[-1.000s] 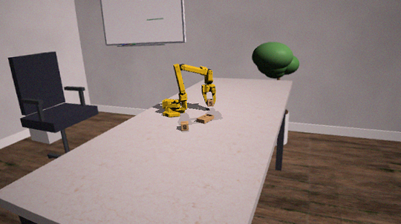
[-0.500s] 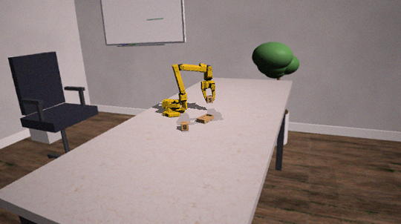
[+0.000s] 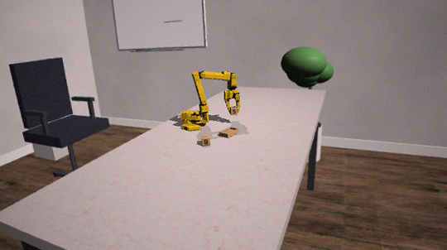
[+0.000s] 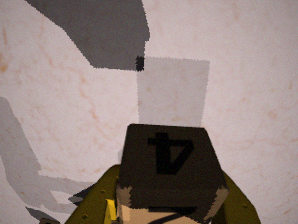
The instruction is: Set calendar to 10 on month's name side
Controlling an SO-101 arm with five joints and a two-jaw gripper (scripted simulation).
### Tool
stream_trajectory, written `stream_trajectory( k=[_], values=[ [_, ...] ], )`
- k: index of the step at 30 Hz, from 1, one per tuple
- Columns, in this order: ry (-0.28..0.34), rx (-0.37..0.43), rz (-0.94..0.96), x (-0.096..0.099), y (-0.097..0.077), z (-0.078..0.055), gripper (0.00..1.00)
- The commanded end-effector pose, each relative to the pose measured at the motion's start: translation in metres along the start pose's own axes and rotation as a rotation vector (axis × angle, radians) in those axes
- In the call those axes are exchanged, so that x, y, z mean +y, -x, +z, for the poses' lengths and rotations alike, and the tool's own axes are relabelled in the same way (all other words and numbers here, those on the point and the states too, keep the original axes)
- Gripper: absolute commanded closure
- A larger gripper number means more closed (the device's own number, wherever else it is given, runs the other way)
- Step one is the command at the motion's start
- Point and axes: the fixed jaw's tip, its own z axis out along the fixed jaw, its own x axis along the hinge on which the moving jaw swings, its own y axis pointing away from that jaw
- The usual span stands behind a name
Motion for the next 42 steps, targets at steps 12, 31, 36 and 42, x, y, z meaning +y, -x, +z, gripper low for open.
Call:
stream_trajectory(
  k=[12,31,36,42],
  values=[
    [-0.067,-0.012,0.291,-0.006,-0.046,-0.01,1.0],
    [-0.063,-0.021,0.779,0.026,-0.116,-0.008,1.0],
    [-0.063,-0.021,0.779,0.026,-0.116,-0.008,1.0],
    [-0.063,-0.021,0.779,0.026,-0.116,-0.008,1.0]
  ],
)
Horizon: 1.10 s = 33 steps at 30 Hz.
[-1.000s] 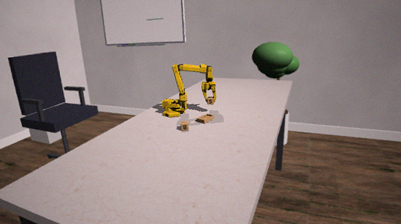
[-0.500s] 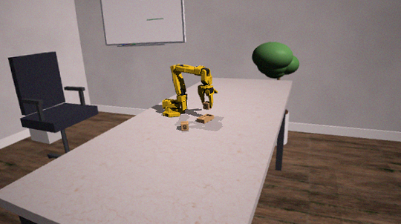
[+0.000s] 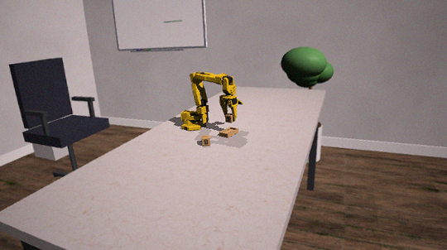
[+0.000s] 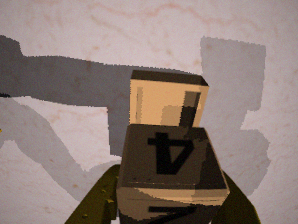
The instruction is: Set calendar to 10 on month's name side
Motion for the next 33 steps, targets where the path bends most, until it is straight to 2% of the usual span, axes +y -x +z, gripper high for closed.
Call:
stream_trajectory(
  k=[1,8,9,33],
  values=[
    [-0.038,-0.005,0.012,-0.0058,-0.0005,-0.0062,1.0],
    [-0.038,-0.005,0.012,-0.0058,-0.0005,-0.0062,1.0],
    [-0.056,-0.007,0.028,-0.0088,-0.0001,-0.0107,1.0],
    [-0.056,-0.007,0.031,-0.0092,-0.0003,-0.0073,1.0]
  ],
)
